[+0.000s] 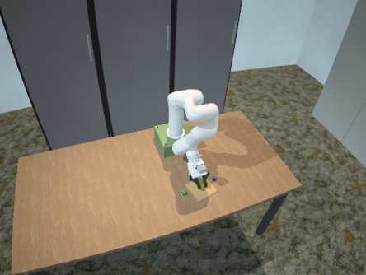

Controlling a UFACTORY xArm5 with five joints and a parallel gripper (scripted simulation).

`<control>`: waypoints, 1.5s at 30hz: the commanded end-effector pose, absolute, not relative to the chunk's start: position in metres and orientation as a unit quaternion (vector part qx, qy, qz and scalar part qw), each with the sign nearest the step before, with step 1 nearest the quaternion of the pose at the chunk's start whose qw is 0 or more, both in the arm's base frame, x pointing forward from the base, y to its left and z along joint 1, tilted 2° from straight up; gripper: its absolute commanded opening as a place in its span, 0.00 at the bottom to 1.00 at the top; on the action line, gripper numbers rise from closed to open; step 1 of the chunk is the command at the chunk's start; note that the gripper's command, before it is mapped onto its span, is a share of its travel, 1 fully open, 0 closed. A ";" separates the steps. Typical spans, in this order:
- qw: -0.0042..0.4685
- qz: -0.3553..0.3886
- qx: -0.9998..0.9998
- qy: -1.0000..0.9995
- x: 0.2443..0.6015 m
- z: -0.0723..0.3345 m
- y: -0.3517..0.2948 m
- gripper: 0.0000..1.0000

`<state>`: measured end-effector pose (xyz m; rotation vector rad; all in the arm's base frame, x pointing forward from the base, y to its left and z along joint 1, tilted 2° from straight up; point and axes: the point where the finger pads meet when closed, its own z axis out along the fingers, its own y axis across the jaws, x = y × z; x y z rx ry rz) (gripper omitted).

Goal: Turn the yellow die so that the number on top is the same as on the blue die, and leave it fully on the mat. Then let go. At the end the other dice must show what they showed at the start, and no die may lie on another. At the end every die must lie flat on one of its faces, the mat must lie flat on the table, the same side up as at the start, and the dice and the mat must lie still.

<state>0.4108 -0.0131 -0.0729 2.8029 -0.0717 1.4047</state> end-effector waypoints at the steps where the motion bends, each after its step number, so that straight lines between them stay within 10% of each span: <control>1: 0.003 0.449 0.893 -0.023 0.411 -0.072 -0.013 0.36; 45: 0.003 0.449 0.893 -0.023 0.371 -0.029 -0.012 0.36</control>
